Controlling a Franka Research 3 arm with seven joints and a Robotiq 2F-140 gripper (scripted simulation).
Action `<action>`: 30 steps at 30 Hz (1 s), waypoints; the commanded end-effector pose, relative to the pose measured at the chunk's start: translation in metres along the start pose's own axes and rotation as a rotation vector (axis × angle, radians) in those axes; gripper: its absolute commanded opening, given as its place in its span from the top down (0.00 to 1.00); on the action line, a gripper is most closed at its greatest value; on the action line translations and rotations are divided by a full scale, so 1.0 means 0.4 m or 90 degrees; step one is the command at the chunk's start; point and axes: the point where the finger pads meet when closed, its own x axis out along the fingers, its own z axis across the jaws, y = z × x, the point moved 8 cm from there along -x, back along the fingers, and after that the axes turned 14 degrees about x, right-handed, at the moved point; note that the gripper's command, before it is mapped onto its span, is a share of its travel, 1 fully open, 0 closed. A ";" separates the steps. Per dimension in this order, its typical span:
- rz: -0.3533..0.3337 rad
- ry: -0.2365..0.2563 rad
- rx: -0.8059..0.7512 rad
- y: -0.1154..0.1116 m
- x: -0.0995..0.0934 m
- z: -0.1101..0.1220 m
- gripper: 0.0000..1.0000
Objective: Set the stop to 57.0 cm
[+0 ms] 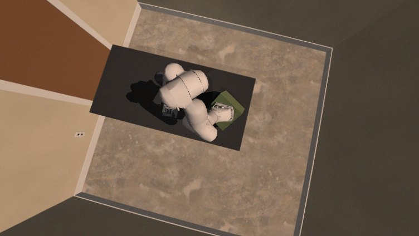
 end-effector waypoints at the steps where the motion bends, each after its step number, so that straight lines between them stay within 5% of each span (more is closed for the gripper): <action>1: 0.000 0.002 0.006 0.003 0.003 -0.004 0.96; 30: 0.000 0.002 0.006 -0.006 0.018 -0.044 0.96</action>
